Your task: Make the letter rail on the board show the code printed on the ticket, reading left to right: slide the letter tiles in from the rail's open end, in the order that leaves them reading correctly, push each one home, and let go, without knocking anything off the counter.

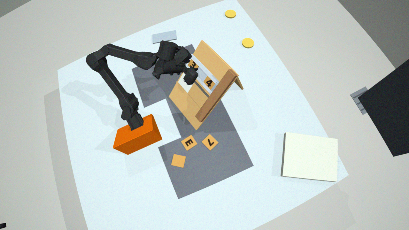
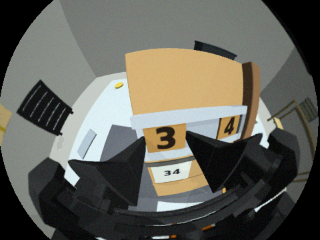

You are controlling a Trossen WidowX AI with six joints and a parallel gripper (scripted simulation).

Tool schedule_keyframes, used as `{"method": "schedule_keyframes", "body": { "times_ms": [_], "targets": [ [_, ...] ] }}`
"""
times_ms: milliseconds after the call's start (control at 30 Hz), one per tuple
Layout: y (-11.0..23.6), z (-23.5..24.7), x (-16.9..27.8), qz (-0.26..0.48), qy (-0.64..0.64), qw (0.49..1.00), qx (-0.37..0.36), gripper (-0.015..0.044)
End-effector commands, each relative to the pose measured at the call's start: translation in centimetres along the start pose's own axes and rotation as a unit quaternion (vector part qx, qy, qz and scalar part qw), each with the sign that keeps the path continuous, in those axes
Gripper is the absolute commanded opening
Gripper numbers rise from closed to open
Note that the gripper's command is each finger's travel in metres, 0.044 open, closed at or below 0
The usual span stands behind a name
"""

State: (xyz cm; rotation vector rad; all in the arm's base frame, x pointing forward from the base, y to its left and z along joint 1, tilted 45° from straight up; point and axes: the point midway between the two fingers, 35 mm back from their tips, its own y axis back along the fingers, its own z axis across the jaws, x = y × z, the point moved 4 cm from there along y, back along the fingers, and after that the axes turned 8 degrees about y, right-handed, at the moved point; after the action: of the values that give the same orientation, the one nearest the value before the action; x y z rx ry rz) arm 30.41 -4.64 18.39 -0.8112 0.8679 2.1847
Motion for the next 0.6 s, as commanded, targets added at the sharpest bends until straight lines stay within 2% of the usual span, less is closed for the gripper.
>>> {"method": "schedule_keyframes", "body": {
  "times_ms": [0,567],
  "targets": [
    [0.0,-0.2,0.0,0.0,0.002,1.0,-0.003,0.0],
    [0.0,-1.3,0.2,0.0,0.003,1.0,-0.003,0.0]
  ]
}}
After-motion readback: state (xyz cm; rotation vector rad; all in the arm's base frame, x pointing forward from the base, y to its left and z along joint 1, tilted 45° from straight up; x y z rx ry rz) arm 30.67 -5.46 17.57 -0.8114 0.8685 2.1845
